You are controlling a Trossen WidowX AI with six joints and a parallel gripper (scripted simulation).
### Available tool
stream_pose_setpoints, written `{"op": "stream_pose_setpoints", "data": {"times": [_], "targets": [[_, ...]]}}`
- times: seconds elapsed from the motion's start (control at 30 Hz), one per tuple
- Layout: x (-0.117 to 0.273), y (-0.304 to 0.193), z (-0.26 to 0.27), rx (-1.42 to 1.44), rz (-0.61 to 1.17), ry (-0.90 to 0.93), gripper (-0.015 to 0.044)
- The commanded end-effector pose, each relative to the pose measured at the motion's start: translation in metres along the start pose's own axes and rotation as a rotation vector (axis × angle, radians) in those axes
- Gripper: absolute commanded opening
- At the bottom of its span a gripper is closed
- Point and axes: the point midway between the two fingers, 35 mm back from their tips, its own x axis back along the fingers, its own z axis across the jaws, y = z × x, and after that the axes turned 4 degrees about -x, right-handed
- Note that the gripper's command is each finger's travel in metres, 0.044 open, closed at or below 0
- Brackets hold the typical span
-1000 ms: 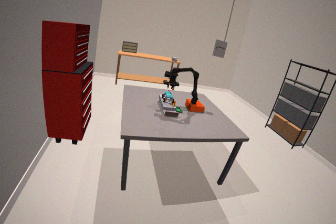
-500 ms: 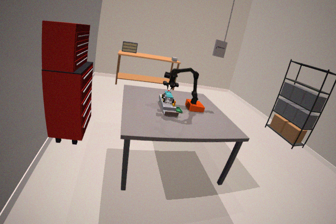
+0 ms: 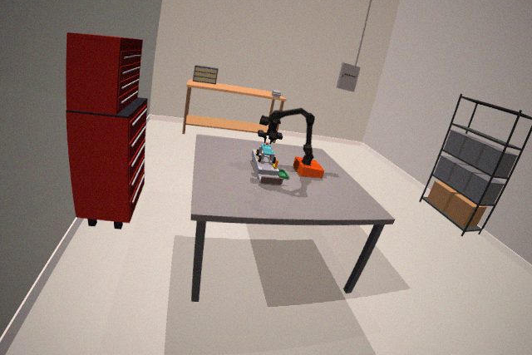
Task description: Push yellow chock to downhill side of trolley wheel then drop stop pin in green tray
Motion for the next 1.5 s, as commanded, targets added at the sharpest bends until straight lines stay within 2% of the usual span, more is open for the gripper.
{"op": "stream_pose_setpoints", "data": {"times": [0.0, 1.0, 1.17, 1.47], "targets": [[-0.005, 0.000, 0.001, 0.005, 0.003, 0.004, 0.0190], [-0.042, -0.001, 0.001, 0.005, 0.004, 0.004, 0.0190], [-0.038, 0.000, 0.000, 0.001, 0.001, 0.000, 0.0059], [-0.038, 0.000, 0.000, 0.001, 0.001, 0.000, 0.0000]]}}
